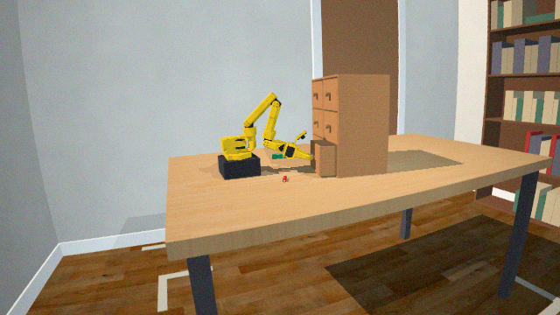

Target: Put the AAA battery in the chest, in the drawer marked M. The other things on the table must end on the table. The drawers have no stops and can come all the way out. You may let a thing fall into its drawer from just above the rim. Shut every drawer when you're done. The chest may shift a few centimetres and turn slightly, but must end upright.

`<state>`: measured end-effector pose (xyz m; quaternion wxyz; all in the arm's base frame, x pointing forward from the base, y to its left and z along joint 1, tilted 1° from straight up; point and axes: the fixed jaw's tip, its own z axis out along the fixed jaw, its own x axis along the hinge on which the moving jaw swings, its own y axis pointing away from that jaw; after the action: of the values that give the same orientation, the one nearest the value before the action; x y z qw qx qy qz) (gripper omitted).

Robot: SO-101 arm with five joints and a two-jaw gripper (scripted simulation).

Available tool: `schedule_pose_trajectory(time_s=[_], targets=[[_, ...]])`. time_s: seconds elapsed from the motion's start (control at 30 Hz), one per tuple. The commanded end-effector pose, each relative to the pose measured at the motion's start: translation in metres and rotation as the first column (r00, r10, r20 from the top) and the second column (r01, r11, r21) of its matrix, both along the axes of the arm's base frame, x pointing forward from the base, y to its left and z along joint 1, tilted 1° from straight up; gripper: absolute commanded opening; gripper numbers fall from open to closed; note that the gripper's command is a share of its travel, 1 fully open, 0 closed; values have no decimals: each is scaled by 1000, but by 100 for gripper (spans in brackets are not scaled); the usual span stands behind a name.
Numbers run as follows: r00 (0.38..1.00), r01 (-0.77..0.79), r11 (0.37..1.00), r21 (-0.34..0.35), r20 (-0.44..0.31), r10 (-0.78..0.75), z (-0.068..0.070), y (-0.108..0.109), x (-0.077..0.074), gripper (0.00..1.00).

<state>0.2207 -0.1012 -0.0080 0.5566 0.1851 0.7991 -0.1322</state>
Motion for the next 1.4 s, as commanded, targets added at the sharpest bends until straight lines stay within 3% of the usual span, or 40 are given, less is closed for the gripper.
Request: schedule_pose_trajectory(time_s=[0.0,1.37], targets=[[1000,10,1000,3,-5,-10,-1,-1,-3,0],[1000,25,1000,10,-18,-25,-1,1,-15,0]])
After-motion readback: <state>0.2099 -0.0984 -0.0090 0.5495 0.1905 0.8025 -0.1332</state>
